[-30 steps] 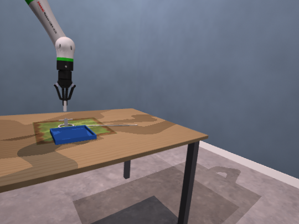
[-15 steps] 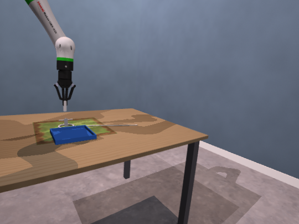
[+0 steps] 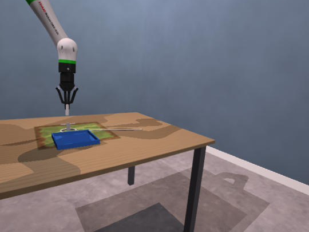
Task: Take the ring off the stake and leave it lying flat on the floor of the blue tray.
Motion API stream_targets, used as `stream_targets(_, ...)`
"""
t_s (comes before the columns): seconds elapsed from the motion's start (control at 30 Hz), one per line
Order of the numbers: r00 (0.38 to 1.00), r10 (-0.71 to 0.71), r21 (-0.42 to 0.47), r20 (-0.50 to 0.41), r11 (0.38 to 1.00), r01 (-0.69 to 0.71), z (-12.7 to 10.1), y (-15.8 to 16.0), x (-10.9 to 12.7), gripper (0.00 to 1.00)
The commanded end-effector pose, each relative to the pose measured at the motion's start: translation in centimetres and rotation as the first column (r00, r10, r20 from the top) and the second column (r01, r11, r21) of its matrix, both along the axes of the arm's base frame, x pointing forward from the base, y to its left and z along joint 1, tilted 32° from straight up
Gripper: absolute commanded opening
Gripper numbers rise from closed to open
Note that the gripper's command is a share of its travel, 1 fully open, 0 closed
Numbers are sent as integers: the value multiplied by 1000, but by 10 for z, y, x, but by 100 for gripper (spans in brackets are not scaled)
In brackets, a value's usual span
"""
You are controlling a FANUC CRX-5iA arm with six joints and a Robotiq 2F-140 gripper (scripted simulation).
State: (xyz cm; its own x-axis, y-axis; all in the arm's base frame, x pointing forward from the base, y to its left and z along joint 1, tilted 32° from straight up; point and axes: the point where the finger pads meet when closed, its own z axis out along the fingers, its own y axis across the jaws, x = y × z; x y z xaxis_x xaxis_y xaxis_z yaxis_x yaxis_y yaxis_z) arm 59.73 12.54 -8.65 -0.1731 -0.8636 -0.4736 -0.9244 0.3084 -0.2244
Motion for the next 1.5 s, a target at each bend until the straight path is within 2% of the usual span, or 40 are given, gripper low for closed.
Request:
stream_targets(0.0, 1000, 0, 0, 1, 1000, 0, 1, 0, 1, 10)
stream_targets(0.27, 998, 55, -24, 26, 998, -55, -1, -4, 0, 10)
stream_targets(0.4, 974, 210, -94, 87, 975, -202, -7, -15, -1, 10)
stream_targets(0.5, 912, 384, -184, 143, 916, -357, -13, -26, -3, 10)
stream_targets(0.57, 876, 456, -228, 157, 880, -417, -18, -35, -5, 10)
stream_targets(0.63, 876, 456, -228, 157, 880, -417, -18, -35, -5, 10)
stream_targets(0.67, 805, 565, -292, 181, 813, -504, -21, -40, -5, 10)
stream_targets(0.87, 646, 744, -431, 171, 646, -630, -35, -67, -11, 10)
stream_targets(1.13, 367, 922, -590, 120, 363, -721, -45, -85, -16, 10)
stream_targets(1.2, 367, 922, -590, 120, 363, -721, -45, -85, -16, 10)
stream_targets(1.23, 254, 961, -634, 107, 262, -727, -46, -86, -16, 10)
stream_targets(1.33, 150, 983, -670, 105, 181, -720, -46, -86, -16, 10)
stream_targets(1.37, 116, 987, -680, 109, 159, -715, -46, -86, -16, 16)
stream_targets(1.47, 116, 987, -680, 109, 159, -715, -46, -86, -16, 16)
